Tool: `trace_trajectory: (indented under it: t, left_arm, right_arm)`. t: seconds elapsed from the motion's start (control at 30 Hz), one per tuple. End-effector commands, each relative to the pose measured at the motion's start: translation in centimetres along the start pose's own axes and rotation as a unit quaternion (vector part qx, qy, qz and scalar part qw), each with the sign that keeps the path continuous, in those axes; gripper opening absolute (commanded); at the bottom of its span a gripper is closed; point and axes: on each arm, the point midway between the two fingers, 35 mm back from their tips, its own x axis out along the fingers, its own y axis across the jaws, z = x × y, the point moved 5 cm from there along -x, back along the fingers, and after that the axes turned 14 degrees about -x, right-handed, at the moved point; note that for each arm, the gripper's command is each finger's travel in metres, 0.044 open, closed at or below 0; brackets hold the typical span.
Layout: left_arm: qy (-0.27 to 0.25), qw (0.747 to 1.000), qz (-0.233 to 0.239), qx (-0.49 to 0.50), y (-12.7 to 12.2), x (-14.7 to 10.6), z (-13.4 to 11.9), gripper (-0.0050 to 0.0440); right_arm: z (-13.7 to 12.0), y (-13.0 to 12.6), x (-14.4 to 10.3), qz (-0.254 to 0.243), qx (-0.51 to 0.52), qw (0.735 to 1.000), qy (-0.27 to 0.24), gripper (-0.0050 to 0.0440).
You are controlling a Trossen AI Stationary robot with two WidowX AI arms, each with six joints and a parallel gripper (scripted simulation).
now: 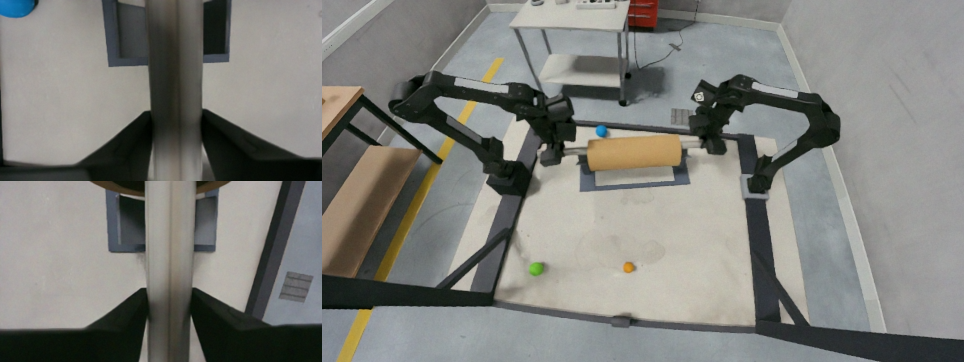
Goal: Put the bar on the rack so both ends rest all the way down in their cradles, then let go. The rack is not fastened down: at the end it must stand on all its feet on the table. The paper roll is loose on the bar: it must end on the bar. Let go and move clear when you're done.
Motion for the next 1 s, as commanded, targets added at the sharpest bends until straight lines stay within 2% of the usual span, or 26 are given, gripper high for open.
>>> trace_trajectory:
  t: [0.0, 0.13, 0.17, 0.53, 0.7, 0.77, 0.97]
  left_arm:
    - [-0.006, 1.000, 0.002, -0.004, 0.1, 0.3, 0.0, 0.0050]
    - [-0.018, 1.000, 0.001, -0.004, 0.1, -0.4, 0.3, 0.0050]
    - [-0.006, 1.000, 0.002, -0.004, 0.1, 0.7, -0.1, 0.0050]
    - [-0.005, 1.000, 0.002, -0.004, 0.2, 2.2, -0.4, 0.0050]
    - [-0.013, 1.000, 0.001, -0.004, 0.1, 1.8, -0.1, 0.0050]
    - [-0.005, 1.000, 0.002, -0.004, 0.2, 2.9, -0.5, 0.0050]
    - [-0.005, 1.000, 0.001, -0.004, 0.2, 3.5, -0.6, 0.0050]
  right_arm:
    - [-0.2, 0.1, -0.3, -0.012, 0.001, 1.000, -0.011, 0.0050]
    - [0.0, 0.0, -0.7, -0.016, 0.000, 1.000, -0.014, 0.0050]
    - [-0.2, 0.1, 0.1, -0.012, 0.001, 1.000, -0.011, 0.0050]
    - [-0.4, 0.0, 2.0, -0.005, 0.001, 1.000, -0.002, 0.0050]
    - [-0.3, 0.0, 1.4, -0.014, 0.000, 1.000, -0.011, 0.0050]
    - [-0.5, 0.1, 2.7, -0.003, 0.001, 1.000, -0.005, 0.0050]
    - [-0.6, 0.1, 3.0, -0.010, 0.000, 1.000, -0.007, 0.0050]
